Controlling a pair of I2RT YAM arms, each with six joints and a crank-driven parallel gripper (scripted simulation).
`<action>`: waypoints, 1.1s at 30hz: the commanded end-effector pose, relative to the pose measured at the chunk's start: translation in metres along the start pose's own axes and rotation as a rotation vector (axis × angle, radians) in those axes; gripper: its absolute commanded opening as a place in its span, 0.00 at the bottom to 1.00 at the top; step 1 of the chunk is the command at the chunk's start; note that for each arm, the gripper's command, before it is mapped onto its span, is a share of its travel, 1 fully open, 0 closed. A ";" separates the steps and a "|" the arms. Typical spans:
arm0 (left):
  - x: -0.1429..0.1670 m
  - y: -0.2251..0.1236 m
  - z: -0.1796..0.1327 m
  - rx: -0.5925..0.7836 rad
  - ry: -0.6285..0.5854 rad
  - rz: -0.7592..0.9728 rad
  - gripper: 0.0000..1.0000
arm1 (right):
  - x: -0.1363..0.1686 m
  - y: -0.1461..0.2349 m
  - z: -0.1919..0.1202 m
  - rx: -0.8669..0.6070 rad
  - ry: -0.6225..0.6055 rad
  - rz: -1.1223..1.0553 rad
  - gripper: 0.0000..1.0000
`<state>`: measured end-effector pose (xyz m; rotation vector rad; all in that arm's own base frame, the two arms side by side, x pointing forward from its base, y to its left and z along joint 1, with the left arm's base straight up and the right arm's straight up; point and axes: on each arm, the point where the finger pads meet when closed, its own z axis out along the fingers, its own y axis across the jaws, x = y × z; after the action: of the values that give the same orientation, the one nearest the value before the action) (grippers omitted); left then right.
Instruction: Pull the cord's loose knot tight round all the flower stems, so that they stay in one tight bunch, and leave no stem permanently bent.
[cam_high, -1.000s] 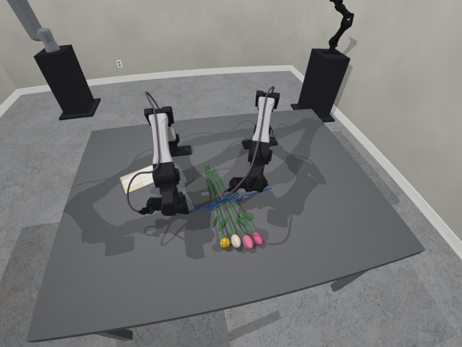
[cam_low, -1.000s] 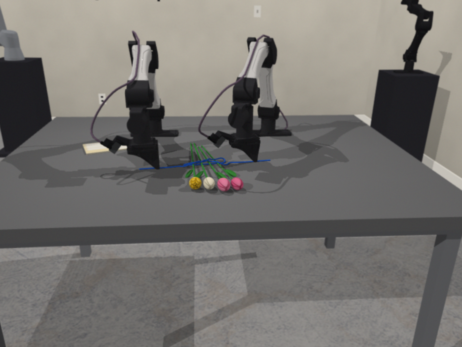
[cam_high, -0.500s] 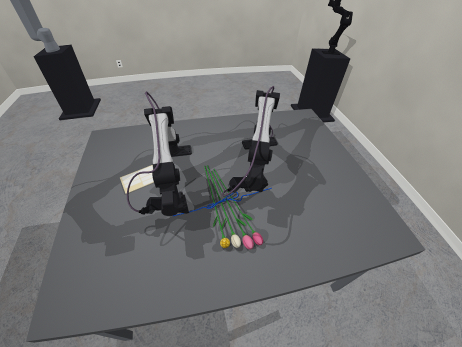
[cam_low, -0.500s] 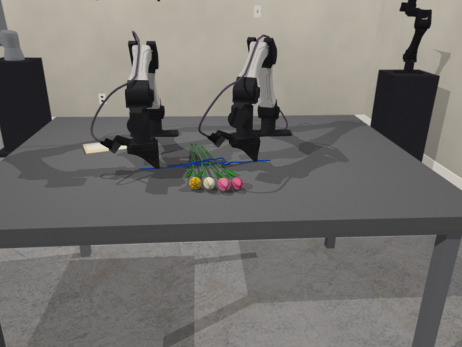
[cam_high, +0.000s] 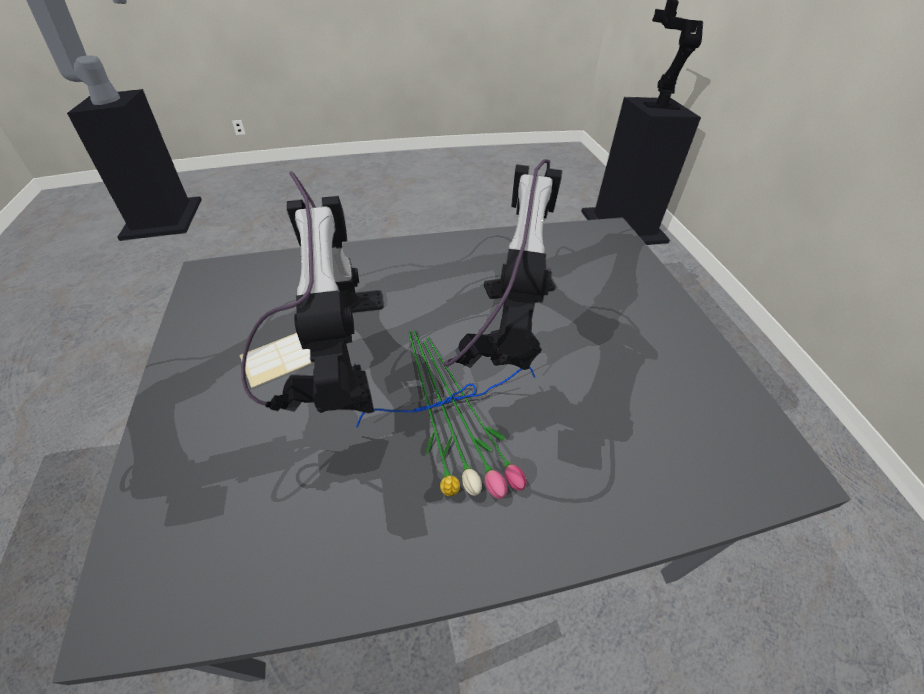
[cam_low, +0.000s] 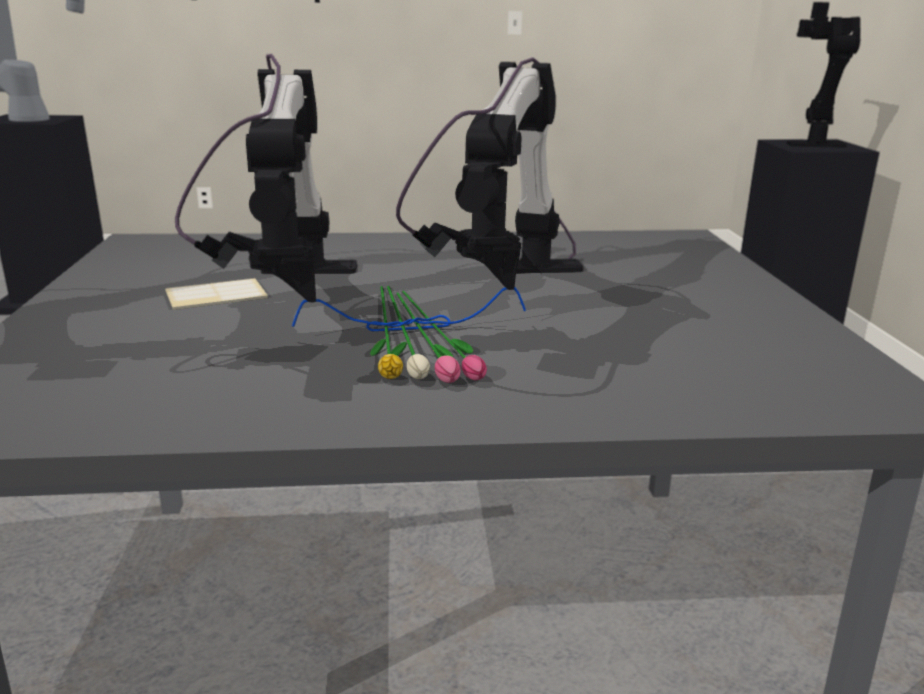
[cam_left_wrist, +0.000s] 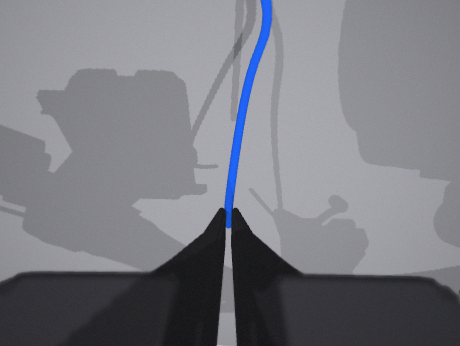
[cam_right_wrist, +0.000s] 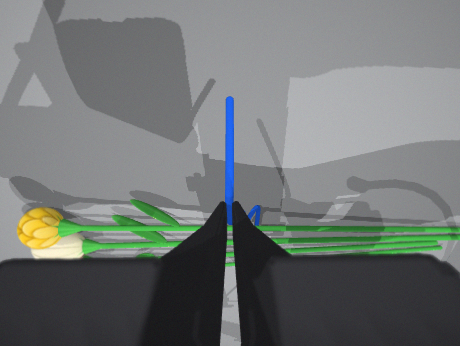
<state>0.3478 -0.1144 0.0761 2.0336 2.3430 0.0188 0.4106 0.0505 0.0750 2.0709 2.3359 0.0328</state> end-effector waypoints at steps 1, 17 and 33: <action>0.004 -0.006 -0.045 0.008 0.005 -0.003 0.00 | 0.002 -0.005 -0.038 0.022 0.000 0.003 0.00; 0.003 -0.004 -0.166 -0.197 -0.083 0.015 0.00 | 0.002 -0.004 -0.170 -0.253 0.012 0.029 0.00; 0.003 -0.003 -0.230 -0.389 -0.173 0.032 0.00 | 0.001 -0.004 -0.232 -0.441 0.016 0.044 0.00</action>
<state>0.3418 -0.1158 0.2808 1.8371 2.0552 0.2105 0.4037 0.0555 0.2787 1.9236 2.1182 0.4456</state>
